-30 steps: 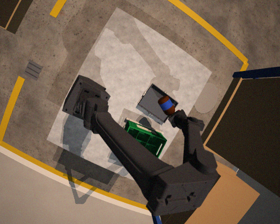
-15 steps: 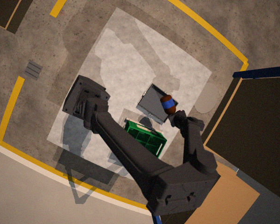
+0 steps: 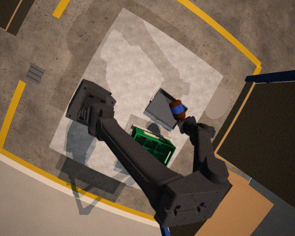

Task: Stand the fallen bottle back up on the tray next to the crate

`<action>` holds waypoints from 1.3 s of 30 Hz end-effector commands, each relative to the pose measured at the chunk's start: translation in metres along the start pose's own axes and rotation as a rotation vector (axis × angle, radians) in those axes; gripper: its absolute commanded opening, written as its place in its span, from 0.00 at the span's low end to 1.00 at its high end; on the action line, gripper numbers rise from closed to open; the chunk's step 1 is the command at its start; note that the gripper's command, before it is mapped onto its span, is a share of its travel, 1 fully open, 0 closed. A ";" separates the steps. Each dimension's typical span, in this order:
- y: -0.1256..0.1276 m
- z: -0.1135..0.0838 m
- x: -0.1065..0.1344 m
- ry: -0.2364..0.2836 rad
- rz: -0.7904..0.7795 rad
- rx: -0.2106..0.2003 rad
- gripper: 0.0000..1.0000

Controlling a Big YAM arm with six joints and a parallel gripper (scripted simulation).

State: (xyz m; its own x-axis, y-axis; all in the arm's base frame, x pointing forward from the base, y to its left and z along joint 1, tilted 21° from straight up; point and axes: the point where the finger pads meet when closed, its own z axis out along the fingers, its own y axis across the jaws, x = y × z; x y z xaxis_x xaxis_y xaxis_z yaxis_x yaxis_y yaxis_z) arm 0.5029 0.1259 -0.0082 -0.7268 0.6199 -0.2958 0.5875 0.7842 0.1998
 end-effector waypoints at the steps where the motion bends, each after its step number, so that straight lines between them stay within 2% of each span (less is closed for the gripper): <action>1: 0.009 -0.018 0.000 -0.008 -0.002 -0.022 0.00; 26: 0.007 -0.017 0.002 -0.008 -0.003 -0.018 0.00; 31: 0.009 -0.018 0.001 -0.016 -0.001 -0.020 0.00; 32: 0.014 -0.020 -0.003 -0.026 -0.001 -0.032 0.00; 39: 0.012 -0.017 -0.001 -0.064 0.002 -0.035 0.00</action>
State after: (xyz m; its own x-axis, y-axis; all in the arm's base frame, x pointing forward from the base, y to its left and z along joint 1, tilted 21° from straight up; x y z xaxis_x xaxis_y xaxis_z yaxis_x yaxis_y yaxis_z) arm 0.4985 0.1230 -0.0104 -0.7170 0.6170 -0.3244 0.5925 0.7846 0.1827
